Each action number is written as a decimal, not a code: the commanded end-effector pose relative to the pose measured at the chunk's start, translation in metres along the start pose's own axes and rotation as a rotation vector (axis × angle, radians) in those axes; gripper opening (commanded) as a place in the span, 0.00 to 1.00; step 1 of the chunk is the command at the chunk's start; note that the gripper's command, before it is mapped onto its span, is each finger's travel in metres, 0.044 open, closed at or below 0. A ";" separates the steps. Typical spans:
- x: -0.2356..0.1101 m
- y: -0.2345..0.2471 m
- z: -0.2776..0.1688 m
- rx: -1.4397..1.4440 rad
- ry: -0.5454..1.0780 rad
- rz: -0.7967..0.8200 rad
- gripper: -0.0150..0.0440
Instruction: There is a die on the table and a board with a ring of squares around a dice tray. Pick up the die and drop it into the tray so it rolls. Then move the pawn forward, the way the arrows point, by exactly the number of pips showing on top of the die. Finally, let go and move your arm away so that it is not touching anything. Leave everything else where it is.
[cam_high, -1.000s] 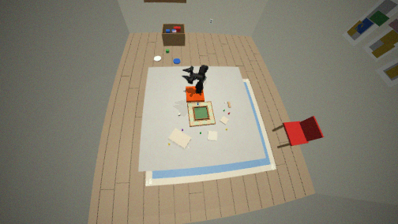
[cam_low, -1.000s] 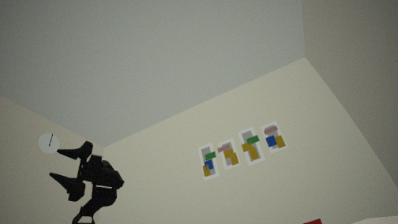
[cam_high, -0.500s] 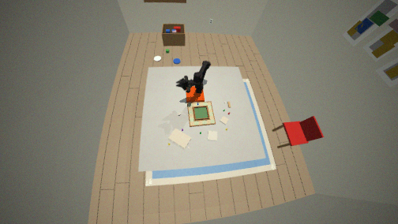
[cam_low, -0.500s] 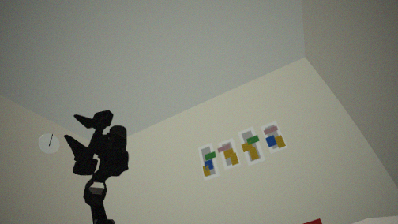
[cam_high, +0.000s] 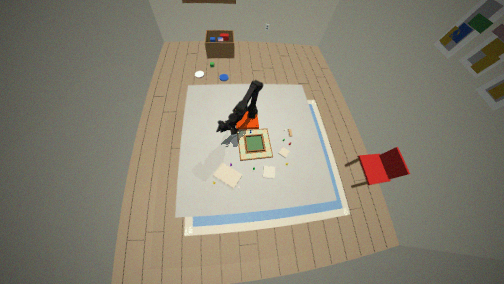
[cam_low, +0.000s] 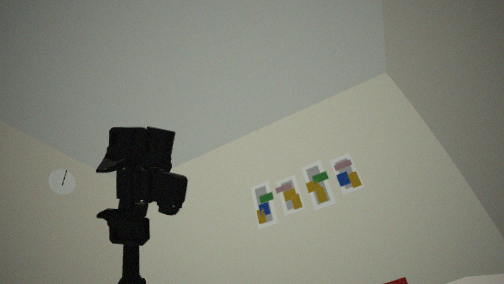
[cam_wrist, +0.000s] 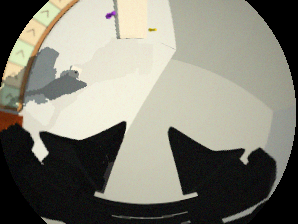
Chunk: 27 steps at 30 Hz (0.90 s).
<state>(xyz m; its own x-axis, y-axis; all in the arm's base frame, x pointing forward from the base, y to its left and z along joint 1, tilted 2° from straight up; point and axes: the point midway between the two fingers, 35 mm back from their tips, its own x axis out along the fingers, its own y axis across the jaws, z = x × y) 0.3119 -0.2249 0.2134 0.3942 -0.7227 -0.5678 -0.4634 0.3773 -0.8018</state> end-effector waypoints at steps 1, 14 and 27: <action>0.048 0.055 0.028 0.112 -0.070 0.397 0.72; 0.078 0.126 0.059 0.357 -0.011 0.963 0.72; 0.086 0.140 0.058 0.357 -0.010 0.963 0.72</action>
<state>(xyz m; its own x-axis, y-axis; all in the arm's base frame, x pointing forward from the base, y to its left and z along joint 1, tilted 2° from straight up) 0.3297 -0.2026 0.0530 0.0024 -0.0342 -0.9994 -0.3315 0.9429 -0.0331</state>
